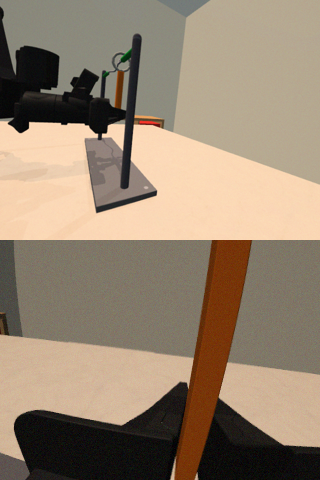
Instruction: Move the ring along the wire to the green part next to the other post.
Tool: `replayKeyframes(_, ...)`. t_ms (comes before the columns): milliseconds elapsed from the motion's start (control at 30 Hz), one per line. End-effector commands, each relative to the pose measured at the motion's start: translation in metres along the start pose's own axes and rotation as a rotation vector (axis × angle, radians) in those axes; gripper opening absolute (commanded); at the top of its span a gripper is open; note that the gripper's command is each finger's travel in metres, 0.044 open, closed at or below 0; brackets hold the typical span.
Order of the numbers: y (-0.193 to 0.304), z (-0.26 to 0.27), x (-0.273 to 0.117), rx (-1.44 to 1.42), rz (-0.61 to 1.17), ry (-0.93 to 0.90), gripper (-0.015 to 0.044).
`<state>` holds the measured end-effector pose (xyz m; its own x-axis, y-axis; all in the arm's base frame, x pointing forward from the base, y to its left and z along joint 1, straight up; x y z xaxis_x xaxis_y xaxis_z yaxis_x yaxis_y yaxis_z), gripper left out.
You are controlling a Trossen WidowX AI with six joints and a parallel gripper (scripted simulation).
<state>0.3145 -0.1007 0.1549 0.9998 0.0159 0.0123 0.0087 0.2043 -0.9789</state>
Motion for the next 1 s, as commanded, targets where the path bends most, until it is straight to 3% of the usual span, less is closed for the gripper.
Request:
replayKeyframes(0,-0.001,0.006,-0.001,0.009,-0.006,0.005,-0.0150)
replayKeyframes(533,0.005,0.036,0.000,0.132,-0.016,0.047,-0.0150)
replayKeyframes(967,0.002,0.059,-0.008,0.264,0.078,0.095,-0.0150)
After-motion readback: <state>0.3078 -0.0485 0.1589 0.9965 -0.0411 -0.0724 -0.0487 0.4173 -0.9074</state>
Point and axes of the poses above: the point midway between the two fingers, 35 mm back from their tips, its own x axis out along the fingers, its own z axis across the jaws, y = z × x, the point moved 2 cm from there along -x, back along the fingers, and after that the axes turned 12 degrees about x, right-handed, at the moved point
